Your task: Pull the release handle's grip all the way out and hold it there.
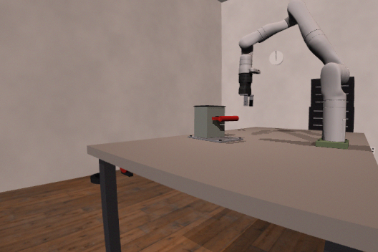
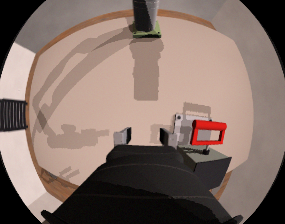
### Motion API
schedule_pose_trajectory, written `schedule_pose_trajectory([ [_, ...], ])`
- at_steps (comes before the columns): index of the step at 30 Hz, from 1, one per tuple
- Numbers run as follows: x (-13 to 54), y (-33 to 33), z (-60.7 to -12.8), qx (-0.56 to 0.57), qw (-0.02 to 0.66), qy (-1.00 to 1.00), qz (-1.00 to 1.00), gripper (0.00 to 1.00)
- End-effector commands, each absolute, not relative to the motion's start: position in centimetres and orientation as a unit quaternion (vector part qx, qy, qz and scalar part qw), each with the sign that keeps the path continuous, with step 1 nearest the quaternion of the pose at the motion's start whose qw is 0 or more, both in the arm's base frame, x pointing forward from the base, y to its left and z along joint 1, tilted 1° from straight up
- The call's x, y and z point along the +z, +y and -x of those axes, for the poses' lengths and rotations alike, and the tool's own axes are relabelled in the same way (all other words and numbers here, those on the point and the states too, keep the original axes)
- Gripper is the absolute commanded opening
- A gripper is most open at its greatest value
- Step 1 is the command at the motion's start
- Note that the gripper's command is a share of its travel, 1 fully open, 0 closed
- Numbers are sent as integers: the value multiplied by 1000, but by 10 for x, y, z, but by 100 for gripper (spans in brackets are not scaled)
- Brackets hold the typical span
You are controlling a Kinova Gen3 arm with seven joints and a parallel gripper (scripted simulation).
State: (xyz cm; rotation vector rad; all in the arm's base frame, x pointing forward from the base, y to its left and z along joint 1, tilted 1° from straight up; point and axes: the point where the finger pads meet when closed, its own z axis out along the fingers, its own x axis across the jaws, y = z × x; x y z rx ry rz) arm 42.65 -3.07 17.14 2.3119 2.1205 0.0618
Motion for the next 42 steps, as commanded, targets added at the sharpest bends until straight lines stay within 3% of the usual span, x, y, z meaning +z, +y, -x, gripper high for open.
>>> schedule_pose_trajectory([
  [1,173,-22,-428,20,2,683,-730,100],
  [42,179,15,-427,-1,0,758,-652,100],
])
